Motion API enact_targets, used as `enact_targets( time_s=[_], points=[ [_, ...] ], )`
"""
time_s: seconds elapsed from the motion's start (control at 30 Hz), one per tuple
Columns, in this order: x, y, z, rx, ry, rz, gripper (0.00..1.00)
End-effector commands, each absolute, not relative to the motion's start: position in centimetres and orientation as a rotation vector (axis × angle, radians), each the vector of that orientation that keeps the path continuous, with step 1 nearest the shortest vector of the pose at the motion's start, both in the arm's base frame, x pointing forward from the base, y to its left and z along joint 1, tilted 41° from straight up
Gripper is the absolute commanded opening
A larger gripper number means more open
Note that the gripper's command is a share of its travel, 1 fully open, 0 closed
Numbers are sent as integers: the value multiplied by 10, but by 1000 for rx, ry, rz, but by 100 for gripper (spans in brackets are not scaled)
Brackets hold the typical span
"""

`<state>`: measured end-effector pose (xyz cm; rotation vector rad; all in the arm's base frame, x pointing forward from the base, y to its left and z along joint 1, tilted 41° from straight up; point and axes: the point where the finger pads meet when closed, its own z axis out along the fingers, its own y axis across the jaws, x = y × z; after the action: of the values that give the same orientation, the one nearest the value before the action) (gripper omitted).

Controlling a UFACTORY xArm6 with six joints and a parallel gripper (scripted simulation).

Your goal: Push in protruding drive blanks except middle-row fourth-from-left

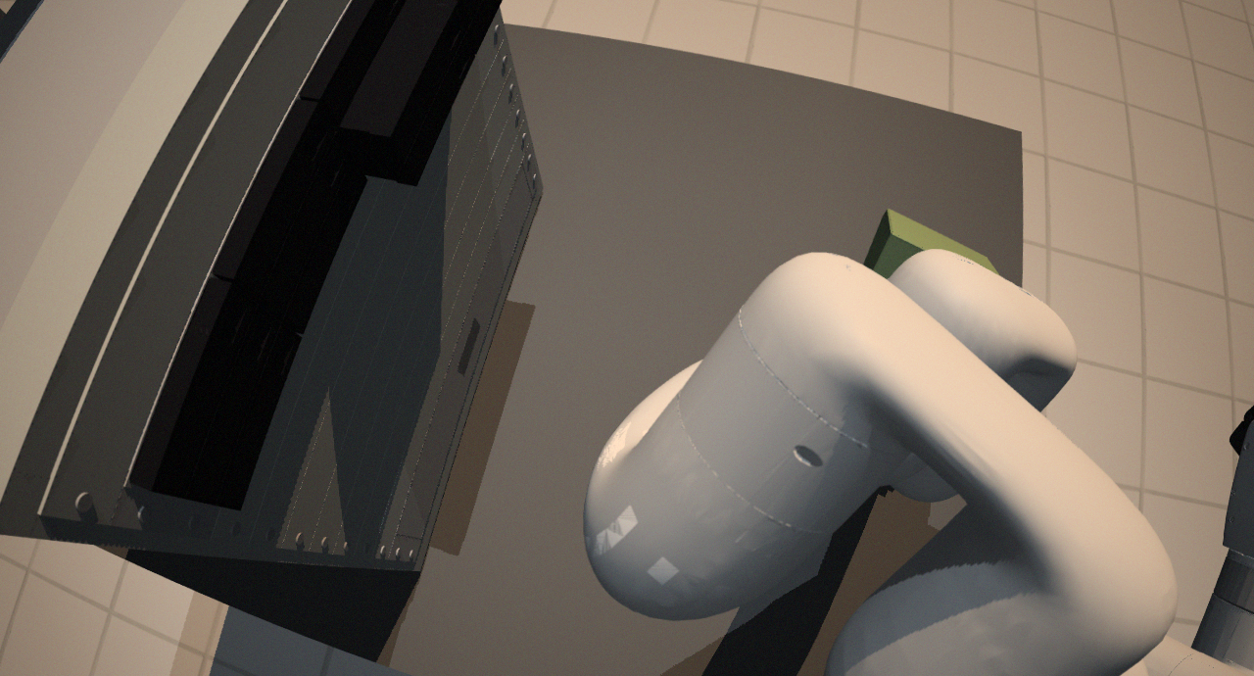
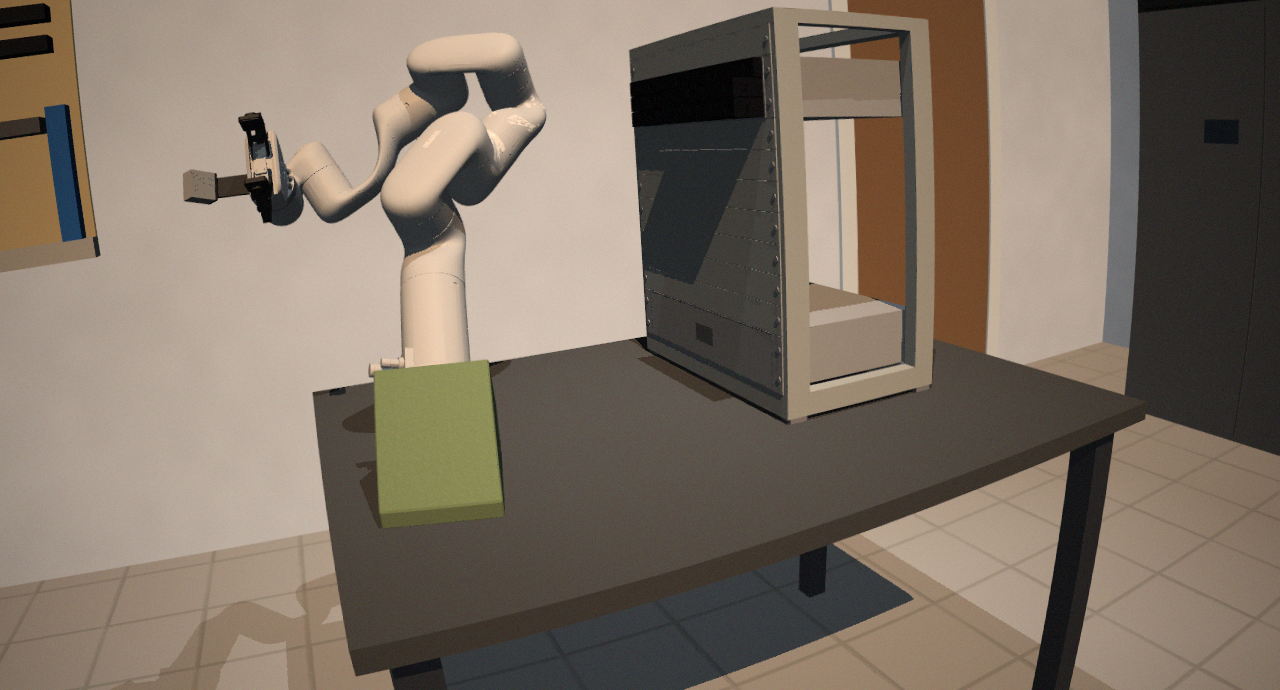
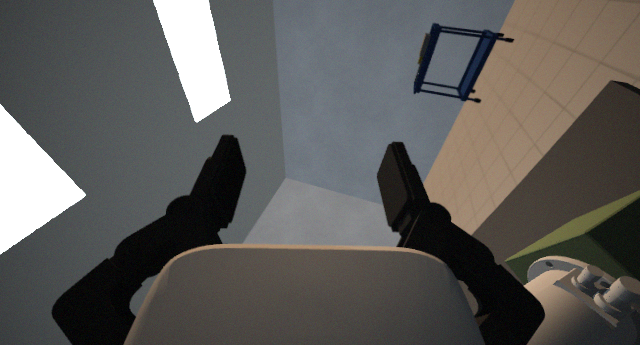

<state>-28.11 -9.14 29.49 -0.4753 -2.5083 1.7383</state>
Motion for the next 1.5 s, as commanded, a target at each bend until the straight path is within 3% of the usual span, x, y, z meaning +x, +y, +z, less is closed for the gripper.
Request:
enact_targets(
  time_s=[0.0,0.73,1.47],
  points=[
    [-268,-134,295,-374,-2574,1849,100],
    [-180,-231,298,-37,-2814,2161,100],
    [-40,-284,306,454,-3155,2415,100]
  ],
)
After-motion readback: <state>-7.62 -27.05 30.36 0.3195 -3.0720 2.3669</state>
